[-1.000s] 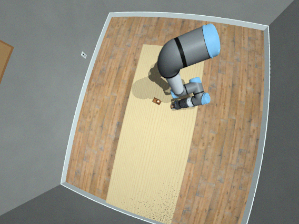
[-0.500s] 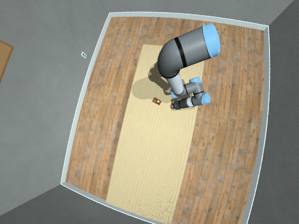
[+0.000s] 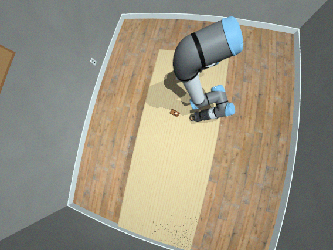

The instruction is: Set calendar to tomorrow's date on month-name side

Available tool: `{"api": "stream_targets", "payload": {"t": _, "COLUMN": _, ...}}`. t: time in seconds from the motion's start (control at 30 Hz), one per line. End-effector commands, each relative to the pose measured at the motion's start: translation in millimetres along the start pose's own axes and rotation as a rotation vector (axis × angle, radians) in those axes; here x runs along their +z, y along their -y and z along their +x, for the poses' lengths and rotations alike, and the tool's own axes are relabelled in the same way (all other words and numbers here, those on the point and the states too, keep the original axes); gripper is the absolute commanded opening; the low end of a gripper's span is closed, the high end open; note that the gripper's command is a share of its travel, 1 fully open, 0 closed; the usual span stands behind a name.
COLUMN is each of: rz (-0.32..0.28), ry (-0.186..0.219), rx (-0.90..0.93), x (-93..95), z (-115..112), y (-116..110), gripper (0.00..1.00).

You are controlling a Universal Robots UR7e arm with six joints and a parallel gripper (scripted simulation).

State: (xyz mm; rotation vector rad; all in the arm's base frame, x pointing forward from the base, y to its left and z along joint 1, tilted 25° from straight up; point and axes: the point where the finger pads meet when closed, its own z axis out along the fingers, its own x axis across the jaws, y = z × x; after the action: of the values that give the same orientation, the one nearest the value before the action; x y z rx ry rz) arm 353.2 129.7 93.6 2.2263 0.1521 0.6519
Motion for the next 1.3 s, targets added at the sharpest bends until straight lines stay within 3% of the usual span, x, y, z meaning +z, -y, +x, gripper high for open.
{"api": "stream_targets", "payload": {"t": 0.0, "rz": -0.001, "ry": 0.001, "rx": 0.001, "x": -12.5, "z": 0.4, "y": -12.1, "gripper": 0.57}}
{"api": "stream_targets", "payload": {"t": 0.37, "rz": -0.001, "ry": 0.001, "rx": 0.001, "x": -36.0, "z": 0.4, "y": -35.6, "gripper": 0.57}}
{"api": "stream_targets", "payload": {"t": 1.0, "rz": 0.002, "ry": 0.002, "rx": 0.001, "x": -38.0, "z": 0.2, "y": -37.8, "gripper": 0.57}}
{"api": "stream_targets", "payload": {"t": 1.27, "rz": 0.075, "ry": 0.022, "rx": 0.003, "x": -35.6, "z": -2.9, "y": -38.7, "gripper": 0.57}}
